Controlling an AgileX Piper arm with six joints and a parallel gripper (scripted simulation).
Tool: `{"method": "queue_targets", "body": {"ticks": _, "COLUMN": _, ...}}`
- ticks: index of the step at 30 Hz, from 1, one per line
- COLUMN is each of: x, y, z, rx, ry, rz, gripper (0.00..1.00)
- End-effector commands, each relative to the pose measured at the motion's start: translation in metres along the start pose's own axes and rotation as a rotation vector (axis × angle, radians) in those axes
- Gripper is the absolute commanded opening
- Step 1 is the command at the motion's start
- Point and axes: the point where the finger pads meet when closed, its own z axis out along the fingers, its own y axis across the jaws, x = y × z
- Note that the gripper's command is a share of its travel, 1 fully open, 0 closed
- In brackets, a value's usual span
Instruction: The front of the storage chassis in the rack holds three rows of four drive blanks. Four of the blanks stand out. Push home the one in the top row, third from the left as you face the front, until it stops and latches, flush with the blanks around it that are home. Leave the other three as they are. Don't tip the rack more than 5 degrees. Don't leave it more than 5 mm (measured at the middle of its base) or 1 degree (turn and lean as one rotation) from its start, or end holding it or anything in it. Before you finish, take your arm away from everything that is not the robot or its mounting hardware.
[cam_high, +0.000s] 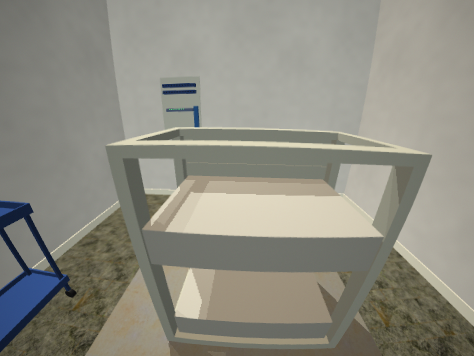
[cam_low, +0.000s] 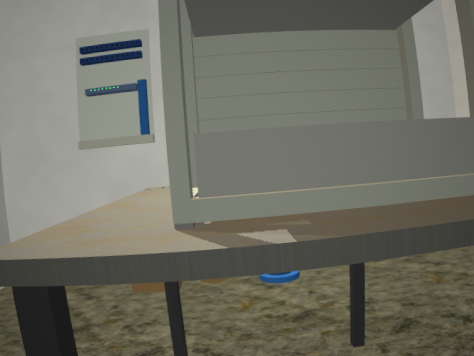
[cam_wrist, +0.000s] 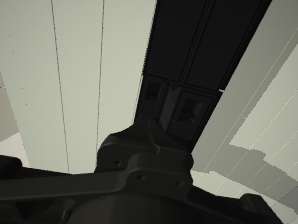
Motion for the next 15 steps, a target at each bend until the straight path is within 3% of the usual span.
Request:
{"method": "queue_targets", "body": {"ticks": 1, "x": 0.0007, "y": -0.0057, "z": 0.0037, "rx": 0.011, "ry": 0.000, "rz": -0.003, "gripper": 0.00}}
{"method": "queue_targets", "body": {"ticks": 15, "x": 0.0008, "y": -0.0066, "z": 0.0059, "rx": 0.011, "ry": 0.000, "rz": -0.003, "gripper": 0.00}}
